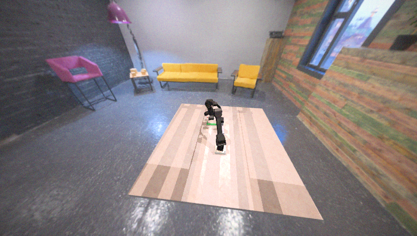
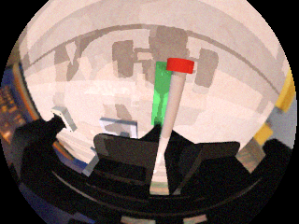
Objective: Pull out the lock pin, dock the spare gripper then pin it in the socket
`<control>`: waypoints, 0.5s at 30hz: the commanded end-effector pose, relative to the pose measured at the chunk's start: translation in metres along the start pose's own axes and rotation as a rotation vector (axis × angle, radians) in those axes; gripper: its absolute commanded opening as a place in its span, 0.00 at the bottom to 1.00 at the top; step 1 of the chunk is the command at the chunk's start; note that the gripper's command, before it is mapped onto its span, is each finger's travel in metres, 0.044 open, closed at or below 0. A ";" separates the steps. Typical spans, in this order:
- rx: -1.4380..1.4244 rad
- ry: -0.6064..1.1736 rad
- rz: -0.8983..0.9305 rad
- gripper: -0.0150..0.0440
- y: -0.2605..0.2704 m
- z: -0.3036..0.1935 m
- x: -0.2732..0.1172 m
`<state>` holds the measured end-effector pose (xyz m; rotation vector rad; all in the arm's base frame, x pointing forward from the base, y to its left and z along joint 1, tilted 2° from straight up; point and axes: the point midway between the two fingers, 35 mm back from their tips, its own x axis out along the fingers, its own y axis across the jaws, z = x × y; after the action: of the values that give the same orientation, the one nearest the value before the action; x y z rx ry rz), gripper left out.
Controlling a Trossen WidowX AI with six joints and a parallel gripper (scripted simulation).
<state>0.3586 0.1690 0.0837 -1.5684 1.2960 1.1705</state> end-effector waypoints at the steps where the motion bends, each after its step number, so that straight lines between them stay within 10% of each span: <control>1: -0.001 0.001 0.002 0.25 0.000 0.000 0.001; 15: 0.002 -0.004 0.003 0.25 0.028 0.004 -0.011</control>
<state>0.3375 0.1705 0.0886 -1.5683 1.3026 1.1768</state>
